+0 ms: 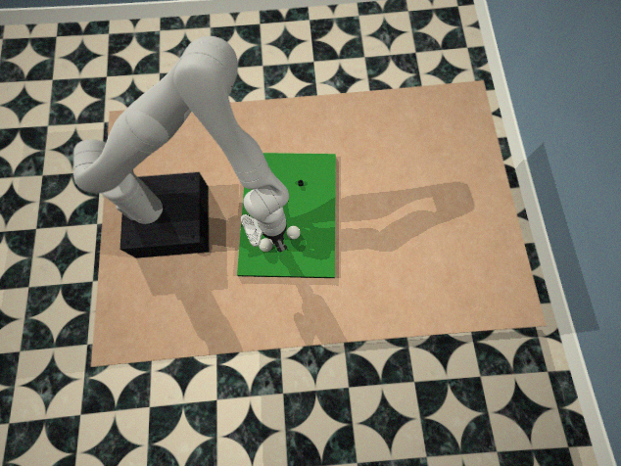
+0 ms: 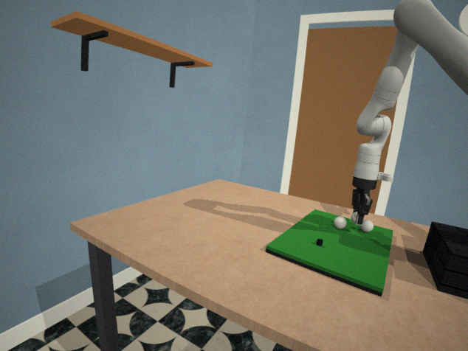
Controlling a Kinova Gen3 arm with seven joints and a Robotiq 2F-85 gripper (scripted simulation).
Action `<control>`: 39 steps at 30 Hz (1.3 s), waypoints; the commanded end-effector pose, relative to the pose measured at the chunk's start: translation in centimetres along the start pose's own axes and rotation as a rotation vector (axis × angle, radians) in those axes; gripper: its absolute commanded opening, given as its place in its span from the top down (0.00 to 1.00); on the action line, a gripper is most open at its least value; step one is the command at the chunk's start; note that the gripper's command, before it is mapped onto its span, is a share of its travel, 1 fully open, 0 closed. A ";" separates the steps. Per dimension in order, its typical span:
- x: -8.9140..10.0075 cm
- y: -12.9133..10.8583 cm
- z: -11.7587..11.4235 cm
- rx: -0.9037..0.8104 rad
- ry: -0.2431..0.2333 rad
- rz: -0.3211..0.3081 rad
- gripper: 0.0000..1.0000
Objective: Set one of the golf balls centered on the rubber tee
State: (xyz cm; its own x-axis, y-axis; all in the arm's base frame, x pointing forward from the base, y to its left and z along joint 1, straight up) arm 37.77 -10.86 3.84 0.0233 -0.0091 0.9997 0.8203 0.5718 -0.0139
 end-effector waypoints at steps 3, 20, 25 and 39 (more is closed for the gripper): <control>3.8 0.8 0.0 0.012 -0.015 -0.016 1.00; 7.6 1.1 0.2 0.012 -0.015 -0.016 1.00; 8.0 5.8 2.2 0.011 -0.016 -0.015 1.00; 9.3 17.6 11.3 0.013 -0.015 -0.017 1.00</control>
State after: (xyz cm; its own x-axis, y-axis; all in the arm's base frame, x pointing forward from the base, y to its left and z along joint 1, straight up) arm 45.57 6.25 13.16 0.0028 -0.0130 0.9999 0.8368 0.5475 0.0048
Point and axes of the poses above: the point where the finger pads meet when closed, its own x axis back along the fingers, its own z axis across the jaws, y = z × x, the point moved 8 cm from there along x, back along the fingers, and after that the axes turned 15 degrees about x, right-handed, at the moved point
